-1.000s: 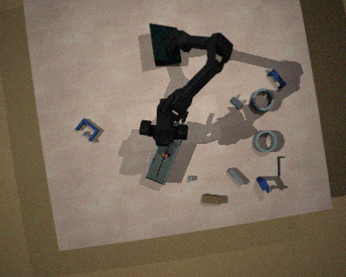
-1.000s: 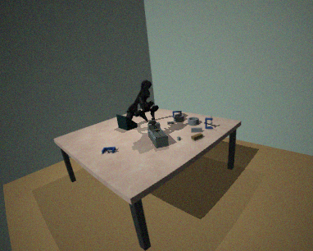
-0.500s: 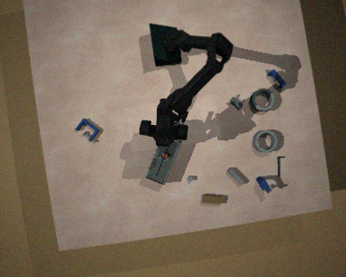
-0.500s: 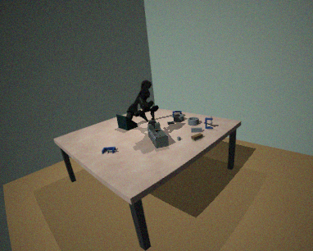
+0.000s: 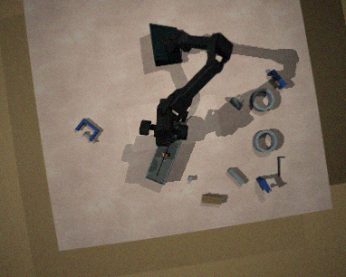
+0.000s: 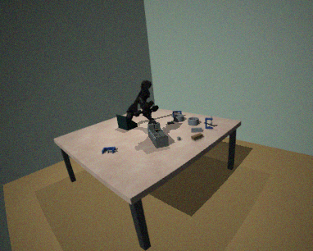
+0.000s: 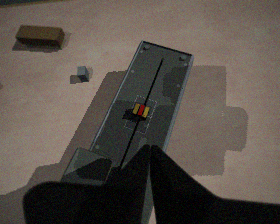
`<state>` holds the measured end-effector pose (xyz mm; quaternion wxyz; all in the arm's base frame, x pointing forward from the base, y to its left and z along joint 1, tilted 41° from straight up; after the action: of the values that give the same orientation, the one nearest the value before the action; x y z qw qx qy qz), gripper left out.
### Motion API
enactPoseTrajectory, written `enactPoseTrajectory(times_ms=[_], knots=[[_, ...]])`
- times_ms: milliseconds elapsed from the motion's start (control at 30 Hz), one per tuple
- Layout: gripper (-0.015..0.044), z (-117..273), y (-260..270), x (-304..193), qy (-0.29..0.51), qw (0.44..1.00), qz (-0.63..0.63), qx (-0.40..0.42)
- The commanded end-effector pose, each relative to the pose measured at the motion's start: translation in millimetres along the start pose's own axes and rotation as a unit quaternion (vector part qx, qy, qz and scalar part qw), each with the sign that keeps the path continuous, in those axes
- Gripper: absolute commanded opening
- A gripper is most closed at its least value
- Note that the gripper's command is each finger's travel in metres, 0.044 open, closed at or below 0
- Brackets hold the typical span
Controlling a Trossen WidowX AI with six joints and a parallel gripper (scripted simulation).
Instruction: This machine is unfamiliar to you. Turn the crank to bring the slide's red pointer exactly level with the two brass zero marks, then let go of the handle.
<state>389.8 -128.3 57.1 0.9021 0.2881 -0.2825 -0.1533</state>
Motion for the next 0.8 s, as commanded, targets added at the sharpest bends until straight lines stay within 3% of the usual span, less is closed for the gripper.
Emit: enactPoseTrajectory(times_ms=[0, 333, 767], knots=[[0.0, -0.1, 0.0, 0.0, 0.0, 1.0, 0.0, 0.0], [0.0, 0.0, 0.0, 0.0, 0.0, 1.0, 0.0, 0.0], [0.0341, 0.0, 0.0, 0.0, 0.0, 1.0, 0.0, 0.0]])
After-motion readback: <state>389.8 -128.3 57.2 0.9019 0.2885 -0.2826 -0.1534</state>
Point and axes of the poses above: the point midway between the two fingers, 35 mm back from their tips, its own z axis back along the fingers, its own y axis across the jaws, x = y × z, the point moved 3 cm from there along z, back along the fingers, and after that the axes turned 8 degrees about z, right-handed, at the moved point
